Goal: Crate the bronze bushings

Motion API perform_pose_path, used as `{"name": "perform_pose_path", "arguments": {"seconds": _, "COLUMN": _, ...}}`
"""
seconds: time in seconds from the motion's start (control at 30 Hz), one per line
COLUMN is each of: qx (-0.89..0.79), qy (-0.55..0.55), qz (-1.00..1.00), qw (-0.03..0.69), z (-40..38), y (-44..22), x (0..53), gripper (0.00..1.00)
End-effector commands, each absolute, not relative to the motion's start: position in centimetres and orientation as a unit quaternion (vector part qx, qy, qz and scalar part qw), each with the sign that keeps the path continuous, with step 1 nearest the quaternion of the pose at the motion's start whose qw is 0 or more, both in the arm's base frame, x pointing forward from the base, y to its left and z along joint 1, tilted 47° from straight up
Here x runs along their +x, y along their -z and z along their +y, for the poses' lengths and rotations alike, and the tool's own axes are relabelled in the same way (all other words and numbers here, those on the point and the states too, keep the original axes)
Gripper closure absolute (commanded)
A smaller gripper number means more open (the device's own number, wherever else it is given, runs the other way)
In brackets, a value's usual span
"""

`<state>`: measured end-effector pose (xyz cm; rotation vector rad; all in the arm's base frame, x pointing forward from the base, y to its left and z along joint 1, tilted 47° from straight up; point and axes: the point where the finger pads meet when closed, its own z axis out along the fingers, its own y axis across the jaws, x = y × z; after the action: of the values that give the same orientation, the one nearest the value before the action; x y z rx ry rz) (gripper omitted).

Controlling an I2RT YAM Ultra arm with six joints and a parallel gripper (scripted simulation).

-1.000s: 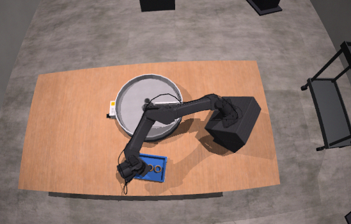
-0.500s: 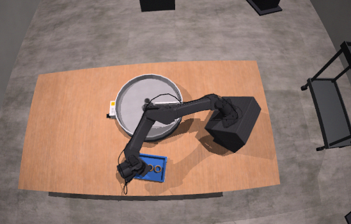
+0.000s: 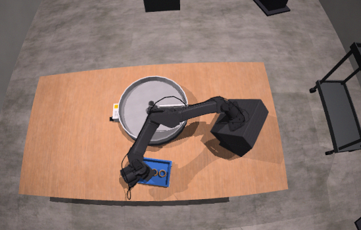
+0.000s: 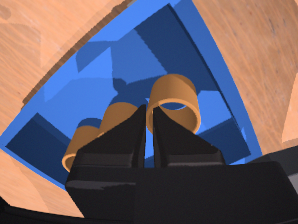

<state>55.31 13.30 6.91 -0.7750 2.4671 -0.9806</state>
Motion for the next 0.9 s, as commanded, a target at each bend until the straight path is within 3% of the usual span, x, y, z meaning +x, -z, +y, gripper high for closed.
{"name": "perform_pose_path", "arguments": {"seconds": 0.0, "qx": -0.279, "qy": 0.342, "qz": 0.871, "qw": 0.215, "z": 15.45, "y": -9.46, "x": 55.21, "gripper": 1.00}}
{"name": "perform_pose_path", "arguments": {"seconds": 0.03, "qx": -0.279, "qy": 0.342, "qz": 0.871, "qw": 0.215, "z": 15.45, "y": -9.46, "x": 55.21, "gripper": 0.86}}
{"name": "perform_pose_path", "arguments": {"seconds": 0.87, "qx": -0.279, "qy": 0.341, "qz": 0.871, "qw": 0.216, "z": 15.48, "y": -9.45, "x": 55.22, "gripper": 0.86}}
